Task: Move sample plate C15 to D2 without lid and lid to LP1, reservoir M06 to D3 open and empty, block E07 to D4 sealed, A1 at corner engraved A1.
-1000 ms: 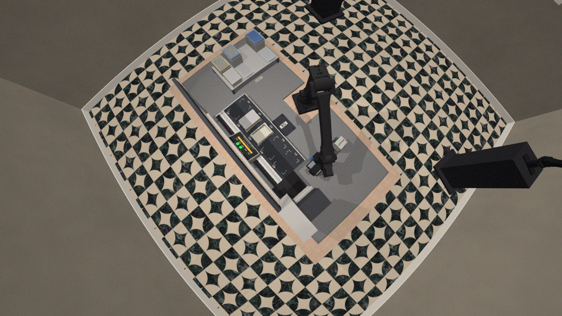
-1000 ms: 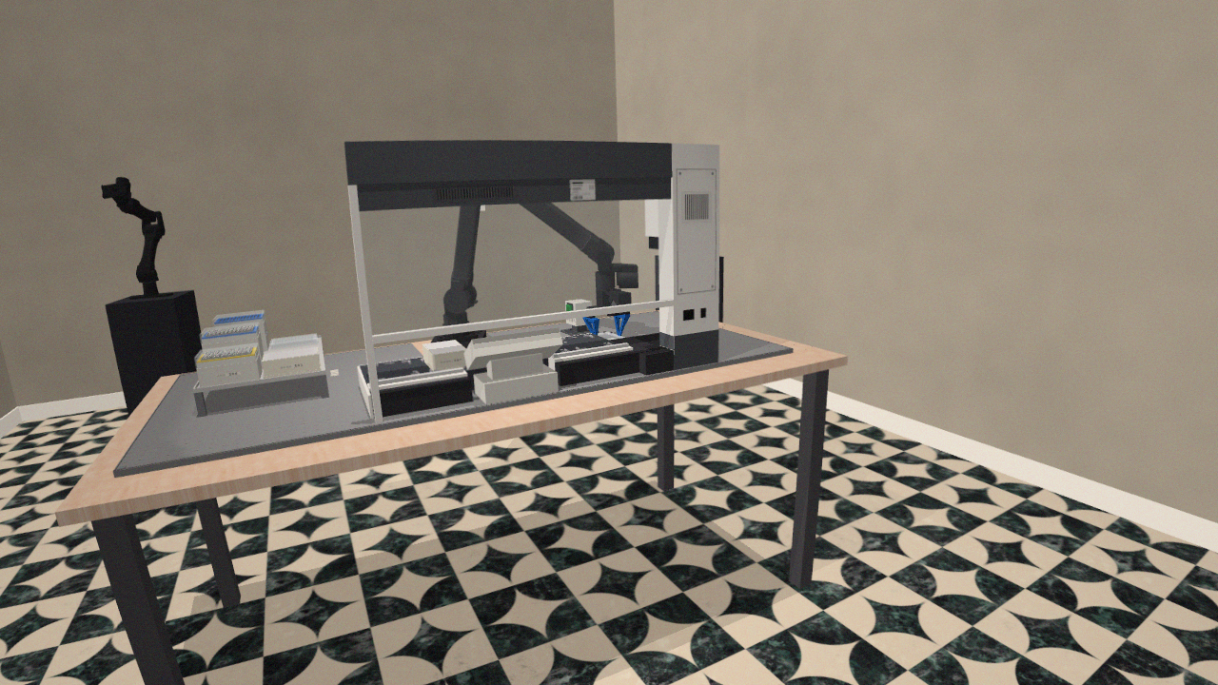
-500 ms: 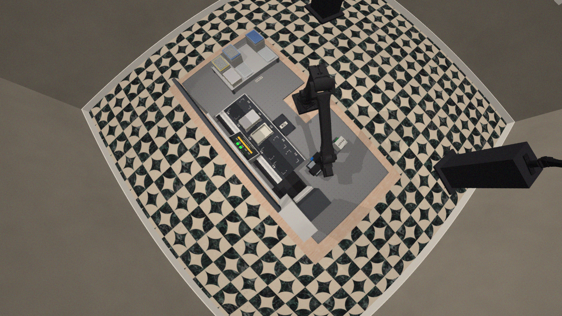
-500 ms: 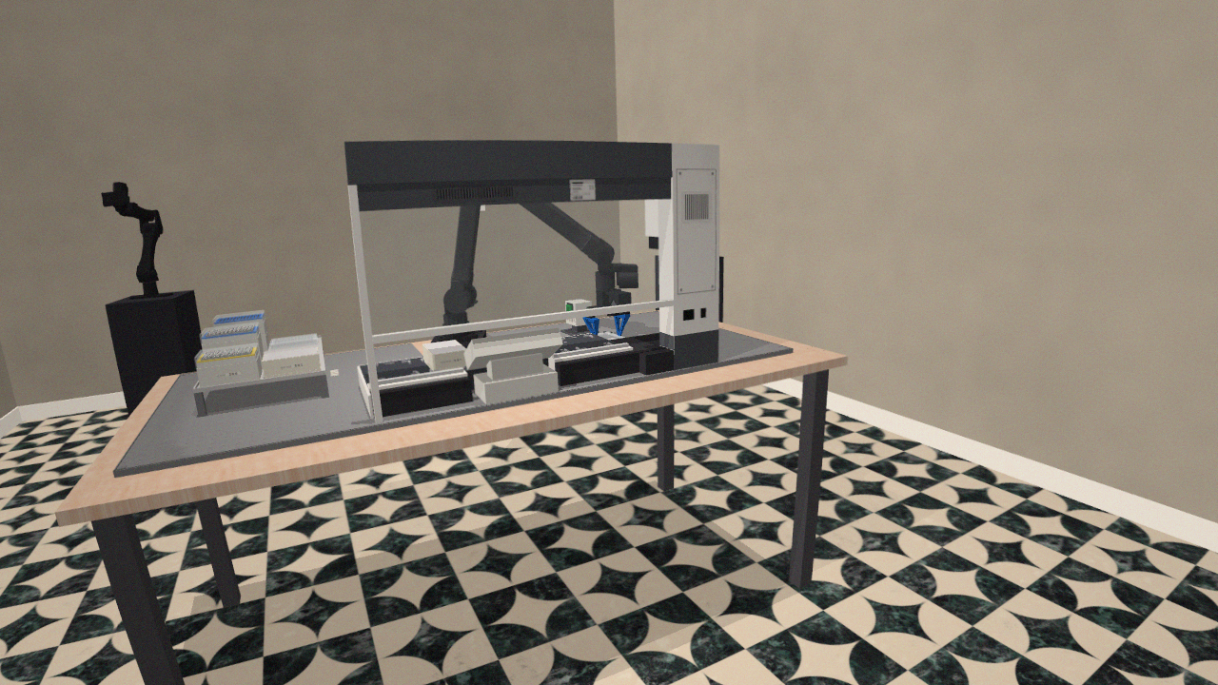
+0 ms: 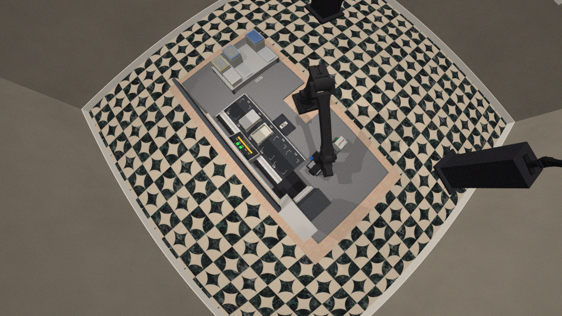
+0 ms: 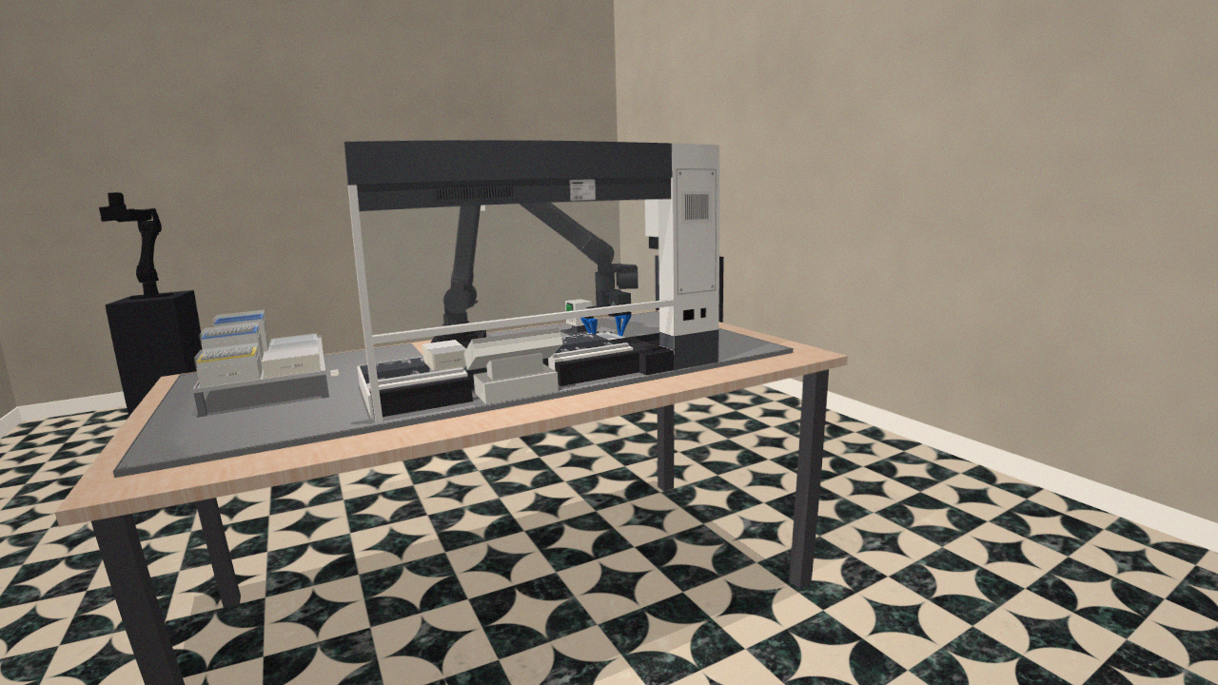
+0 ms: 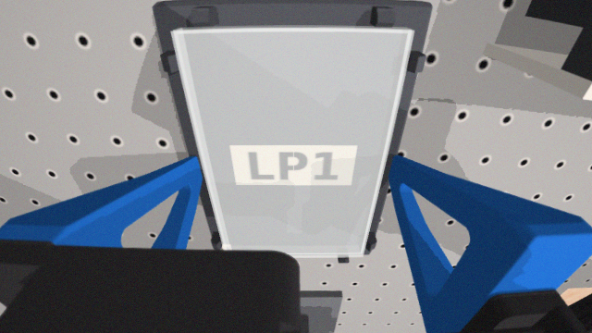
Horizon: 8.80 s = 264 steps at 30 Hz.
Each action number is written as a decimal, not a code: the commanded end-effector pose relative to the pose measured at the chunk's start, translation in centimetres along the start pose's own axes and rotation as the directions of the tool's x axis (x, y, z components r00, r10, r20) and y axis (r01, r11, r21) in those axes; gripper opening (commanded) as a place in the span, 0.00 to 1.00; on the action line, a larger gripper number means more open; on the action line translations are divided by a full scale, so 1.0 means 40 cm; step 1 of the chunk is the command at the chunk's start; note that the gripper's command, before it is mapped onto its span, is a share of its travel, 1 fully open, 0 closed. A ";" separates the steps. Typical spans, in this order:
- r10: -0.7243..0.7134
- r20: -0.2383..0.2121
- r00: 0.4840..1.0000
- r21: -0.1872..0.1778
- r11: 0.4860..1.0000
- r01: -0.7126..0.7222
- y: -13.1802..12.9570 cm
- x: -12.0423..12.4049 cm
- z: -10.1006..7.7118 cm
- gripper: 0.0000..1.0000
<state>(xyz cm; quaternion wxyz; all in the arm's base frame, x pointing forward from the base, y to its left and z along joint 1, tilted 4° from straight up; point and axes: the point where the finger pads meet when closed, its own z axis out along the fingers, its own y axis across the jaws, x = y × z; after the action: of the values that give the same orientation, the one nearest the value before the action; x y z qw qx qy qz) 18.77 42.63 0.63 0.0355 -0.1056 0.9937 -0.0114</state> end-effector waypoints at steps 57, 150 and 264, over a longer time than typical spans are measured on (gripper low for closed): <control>0.009 0.013 1.000 -0.013 1.000 -0.009 0.010 -0.032 -0.002 1.00; 0.005 0.044 0.999 -0.061 0.998 -0.002 0.044 -0.026 -0.378 1.00; 0.419 0.009 0.908 -0.042 0.907 -0.419 0.028 0.001 -0.537 1.00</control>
<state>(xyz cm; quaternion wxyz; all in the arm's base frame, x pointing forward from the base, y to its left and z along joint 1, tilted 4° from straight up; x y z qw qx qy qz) 16.74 42.98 20.04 0.0363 0.0694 0.9969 -0.0065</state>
